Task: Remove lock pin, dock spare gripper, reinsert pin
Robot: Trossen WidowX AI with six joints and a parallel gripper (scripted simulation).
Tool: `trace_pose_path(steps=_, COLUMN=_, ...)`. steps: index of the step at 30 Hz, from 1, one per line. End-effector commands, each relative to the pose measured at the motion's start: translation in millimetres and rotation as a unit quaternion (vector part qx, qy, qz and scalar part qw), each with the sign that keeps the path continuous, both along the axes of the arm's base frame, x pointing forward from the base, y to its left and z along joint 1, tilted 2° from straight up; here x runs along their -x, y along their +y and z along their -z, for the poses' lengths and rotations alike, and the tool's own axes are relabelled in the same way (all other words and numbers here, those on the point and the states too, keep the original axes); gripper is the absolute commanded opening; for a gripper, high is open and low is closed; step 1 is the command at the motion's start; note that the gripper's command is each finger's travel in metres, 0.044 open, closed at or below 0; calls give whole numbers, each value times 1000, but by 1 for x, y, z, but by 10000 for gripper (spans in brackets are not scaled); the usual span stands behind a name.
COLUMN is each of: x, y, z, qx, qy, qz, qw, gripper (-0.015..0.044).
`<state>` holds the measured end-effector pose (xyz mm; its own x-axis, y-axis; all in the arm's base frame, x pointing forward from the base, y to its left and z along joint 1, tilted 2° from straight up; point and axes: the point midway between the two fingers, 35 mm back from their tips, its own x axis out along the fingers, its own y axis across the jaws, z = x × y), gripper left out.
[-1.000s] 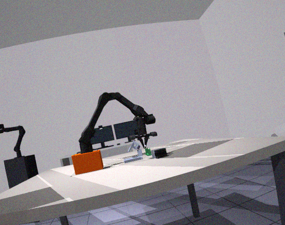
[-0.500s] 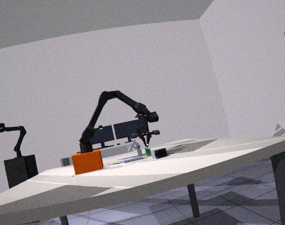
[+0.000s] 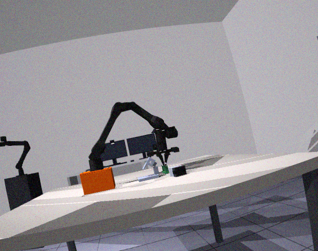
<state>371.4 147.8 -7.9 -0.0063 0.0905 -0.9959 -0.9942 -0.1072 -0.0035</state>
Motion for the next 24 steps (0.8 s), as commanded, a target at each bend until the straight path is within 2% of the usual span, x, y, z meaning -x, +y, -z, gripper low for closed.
trace_pose_path(steps=1, x=0, y=0, z=6, qx=0, qy=0, qz=-2, qw=1000, gripper=0)
trace_pose_path(steps=24, x=1, y=0, z=24, qx=-1, qy=-2, qz=-3, qw=1000, gripper=0)
